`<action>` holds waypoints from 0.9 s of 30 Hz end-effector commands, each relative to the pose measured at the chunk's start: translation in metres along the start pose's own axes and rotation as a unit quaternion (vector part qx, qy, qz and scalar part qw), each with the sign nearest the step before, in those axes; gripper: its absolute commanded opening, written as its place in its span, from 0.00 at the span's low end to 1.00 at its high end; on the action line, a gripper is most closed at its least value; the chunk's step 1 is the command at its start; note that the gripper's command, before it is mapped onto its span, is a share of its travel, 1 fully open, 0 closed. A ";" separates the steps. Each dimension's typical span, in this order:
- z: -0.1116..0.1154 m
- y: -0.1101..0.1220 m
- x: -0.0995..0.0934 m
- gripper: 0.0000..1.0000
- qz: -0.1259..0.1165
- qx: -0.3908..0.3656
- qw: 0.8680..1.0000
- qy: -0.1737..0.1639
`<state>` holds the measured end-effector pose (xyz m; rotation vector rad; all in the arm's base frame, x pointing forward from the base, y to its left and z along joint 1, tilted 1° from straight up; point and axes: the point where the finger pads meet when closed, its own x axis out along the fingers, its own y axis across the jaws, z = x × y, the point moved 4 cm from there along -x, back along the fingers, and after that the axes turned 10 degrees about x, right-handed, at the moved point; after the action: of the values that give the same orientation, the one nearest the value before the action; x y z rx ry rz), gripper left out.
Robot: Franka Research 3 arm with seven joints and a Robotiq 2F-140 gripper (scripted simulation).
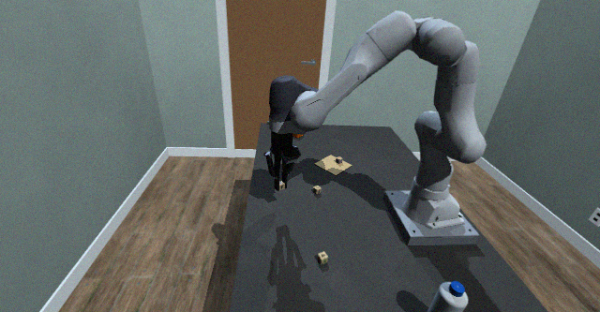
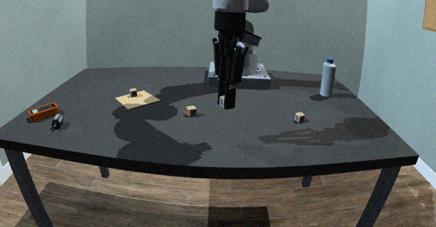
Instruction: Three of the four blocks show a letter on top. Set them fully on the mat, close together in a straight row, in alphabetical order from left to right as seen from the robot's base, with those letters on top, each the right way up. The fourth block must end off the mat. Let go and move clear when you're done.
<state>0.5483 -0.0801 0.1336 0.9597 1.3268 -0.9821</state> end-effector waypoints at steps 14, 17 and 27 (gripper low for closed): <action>0.020 -0.014 0.000 0.22 0.003 -0.139 0.990 0.004; 0.023 -0.017 -0.001 0.22 0.003 -0.156 0.988 0.004; 0.032 -0.025 -0.001 0.22 0.004 -0.199 0.980 0.004</action>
<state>0.5345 -0.1170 0.1343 0.7382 1.4279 -0.7622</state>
